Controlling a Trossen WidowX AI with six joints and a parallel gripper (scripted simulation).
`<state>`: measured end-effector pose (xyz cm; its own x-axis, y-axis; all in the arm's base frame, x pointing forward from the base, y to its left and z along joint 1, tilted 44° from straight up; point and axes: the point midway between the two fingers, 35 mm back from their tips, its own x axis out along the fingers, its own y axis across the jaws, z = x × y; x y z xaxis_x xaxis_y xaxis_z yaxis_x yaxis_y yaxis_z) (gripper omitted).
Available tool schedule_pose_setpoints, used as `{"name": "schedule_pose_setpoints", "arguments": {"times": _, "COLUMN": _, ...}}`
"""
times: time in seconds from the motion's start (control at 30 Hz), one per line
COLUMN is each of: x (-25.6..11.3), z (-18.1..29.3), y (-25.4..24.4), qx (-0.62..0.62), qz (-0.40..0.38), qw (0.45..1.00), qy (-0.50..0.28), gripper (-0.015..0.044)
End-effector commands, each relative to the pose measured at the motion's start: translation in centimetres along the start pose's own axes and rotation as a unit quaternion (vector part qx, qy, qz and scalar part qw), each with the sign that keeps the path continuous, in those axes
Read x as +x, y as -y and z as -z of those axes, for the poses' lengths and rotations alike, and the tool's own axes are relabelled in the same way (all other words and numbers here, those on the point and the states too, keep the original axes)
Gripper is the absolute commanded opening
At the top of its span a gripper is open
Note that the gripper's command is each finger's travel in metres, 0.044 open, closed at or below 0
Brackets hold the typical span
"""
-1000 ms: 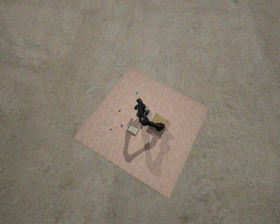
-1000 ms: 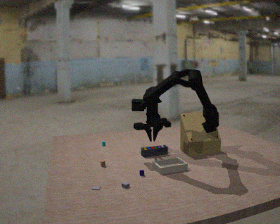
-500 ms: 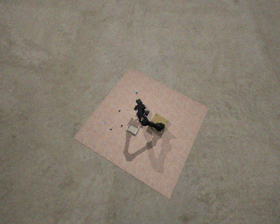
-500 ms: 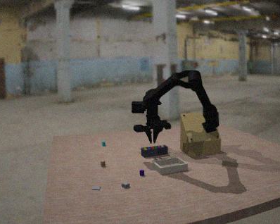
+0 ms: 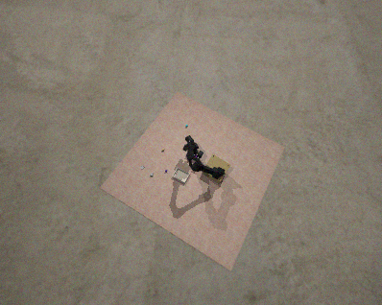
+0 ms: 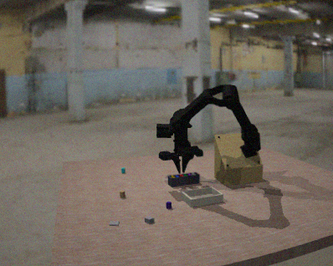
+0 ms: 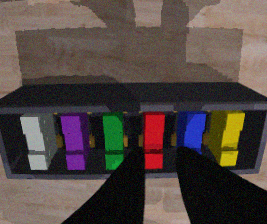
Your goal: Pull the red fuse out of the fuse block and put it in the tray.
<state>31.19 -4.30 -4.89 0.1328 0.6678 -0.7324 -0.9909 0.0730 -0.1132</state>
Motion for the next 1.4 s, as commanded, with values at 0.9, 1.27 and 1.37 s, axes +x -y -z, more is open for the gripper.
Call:
{"name": "schedule_pose_setpoints", "arguments": {"times": 0.9, "x": 1.7, "z": -0.1, "y": -0.1, "qx": 0.003, "qz": -0.001, "qw": 1.0, "qy": 0.004, "gripper": 0.0072}}
{"name": "schedule_pose_setpoints", "arguments": {"times": 1.27, "x": 1.5, "z": 0.0, "y": -0.1, "qx": 0.001, "qz": -0.002, "qw": 1.0, "qy": 0.001, "gripper": 0.0025}}
{"name": "schedule_pose_setpoints", "arguments": {"times": 1.37, "x": 1.5, "z": 0.0, "y": -0.1, "qx": 0.001, "qz": -0.002, "qw": 1.0, "qy": 0.001, "gripper": 0.0005}}
